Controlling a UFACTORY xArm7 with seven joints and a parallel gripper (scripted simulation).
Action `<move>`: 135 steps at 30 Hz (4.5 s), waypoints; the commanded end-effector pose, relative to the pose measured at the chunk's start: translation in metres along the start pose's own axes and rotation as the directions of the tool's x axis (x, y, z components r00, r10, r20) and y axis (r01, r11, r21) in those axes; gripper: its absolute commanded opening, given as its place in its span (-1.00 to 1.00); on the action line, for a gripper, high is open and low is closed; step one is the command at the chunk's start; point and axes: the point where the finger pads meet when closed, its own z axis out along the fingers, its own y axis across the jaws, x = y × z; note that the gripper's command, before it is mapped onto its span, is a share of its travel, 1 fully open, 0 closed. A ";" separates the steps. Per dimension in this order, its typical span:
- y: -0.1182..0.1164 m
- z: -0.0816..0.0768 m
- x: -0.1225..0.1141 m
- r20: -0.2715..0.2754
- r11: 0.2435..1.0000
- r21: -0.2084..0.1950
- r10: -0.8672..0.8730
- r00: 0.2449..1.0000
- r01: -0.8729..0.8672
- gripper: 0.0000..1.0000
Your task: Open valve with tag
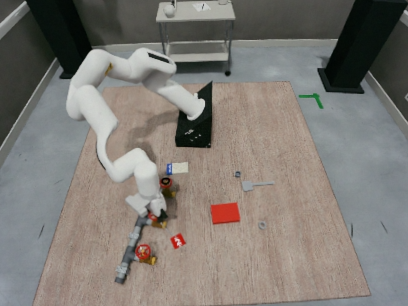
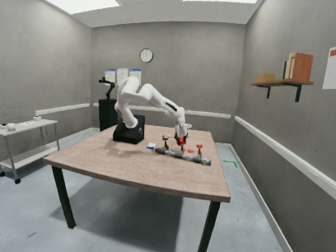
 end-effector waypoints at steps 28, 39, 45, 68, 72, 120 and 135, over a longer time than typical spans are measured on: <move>-0.002 -0.002 0.001 -0.021 0.195 -0.012 -0.981 0.194 0.981 -1.00; -0.002 -0.002 0.001 -0.016 -0.241 -0.018 -0.970 -0.242 0.970 -1.00; -0.002 -0.002 0.001 -0.014 -0.462 -0.004 -0.887 -0.462 0.887 -1.00; -0.002 -0.002 0.001 -0.019 -0.595 0.020 -0.804 -0.595 0.804 1.00; -0.002 -0.002 0.001 -0.019 -0.595 0.020 -0.804 -0.595 0.804 1.00; -0.002 -0.002 0.001 0.012 0.437 0.049 -0.899 0.437 0.898 1.00; -0.002 -0.002 0.001 0.052 0.872 0.059 -0.489 0.871 0.486 1.00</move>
